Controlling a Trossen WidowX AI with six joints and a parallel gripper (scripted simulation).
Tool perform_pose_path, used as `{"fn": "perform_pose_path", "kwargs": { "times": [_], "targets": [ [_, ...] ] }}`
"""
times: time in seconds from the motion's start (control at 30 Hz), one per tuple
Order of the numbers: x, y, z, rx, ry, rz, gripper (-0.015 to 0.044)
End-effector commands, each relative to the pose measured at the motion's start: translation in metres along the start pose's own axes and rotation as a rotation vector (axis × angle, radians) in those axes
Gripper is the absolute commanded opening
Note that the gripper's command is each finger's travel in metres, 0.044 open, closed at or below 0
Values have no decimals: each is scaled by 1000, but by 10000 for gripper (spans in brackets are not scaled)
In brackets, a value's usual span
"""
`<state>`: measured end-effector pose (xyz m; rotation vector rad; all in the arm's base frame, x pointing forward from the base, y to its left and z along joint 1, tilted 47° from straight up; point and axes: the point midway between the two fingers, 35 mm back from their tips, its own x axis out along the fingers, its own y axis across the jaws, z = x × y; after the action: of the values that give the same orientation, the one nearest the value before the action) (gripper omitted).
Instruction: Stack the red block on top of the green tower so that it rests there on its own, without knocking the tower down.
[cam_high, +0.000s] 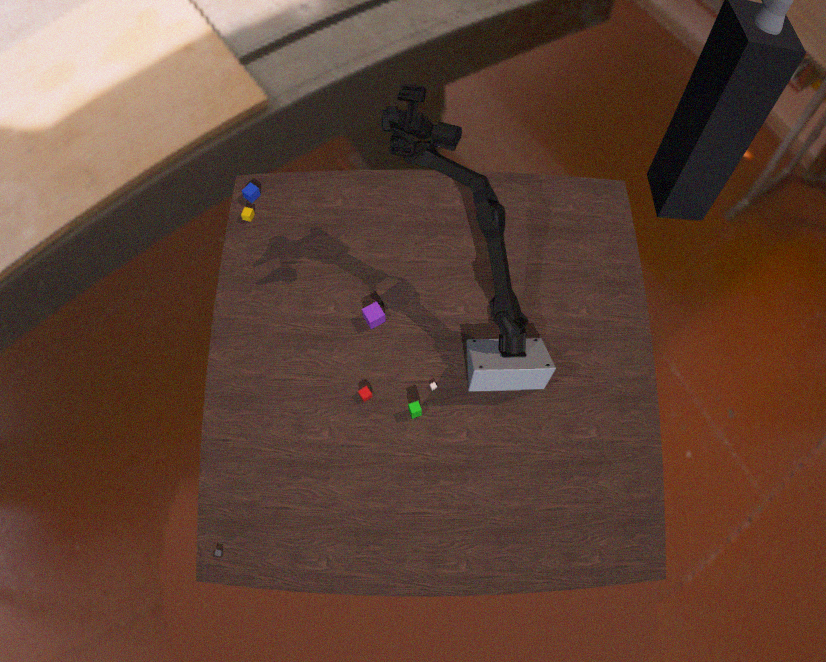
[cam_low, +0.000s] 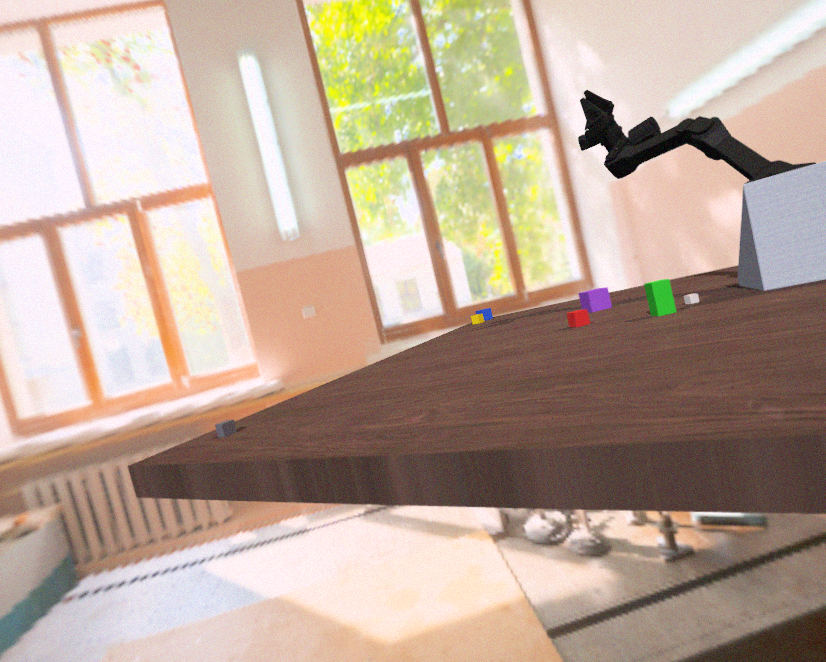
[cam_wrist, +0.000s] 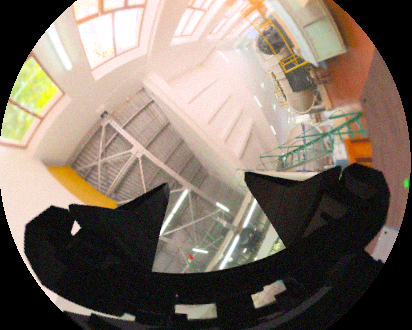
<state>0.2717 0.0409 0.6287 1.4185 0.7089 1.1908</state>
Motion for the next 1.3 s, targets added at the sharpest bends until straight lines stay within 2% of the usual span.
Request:
{"fn": "perform_pose_path", "kwargs": {
  "times": [0.0, 0.2, 0.67, 0.97, 1.27],
  "targets": [
    [0, 0, 1, 11, 0, 3, 426],
    [5, -1, 21, 270, 4, 82, 440],
    [33, -60, 149, 1425, -12, 439, 440],
    [51, -178, 239, 2263, -163, 806, 440],
    [58, -335, 275, 2832, -469, 1320, 440]
  ]
}}
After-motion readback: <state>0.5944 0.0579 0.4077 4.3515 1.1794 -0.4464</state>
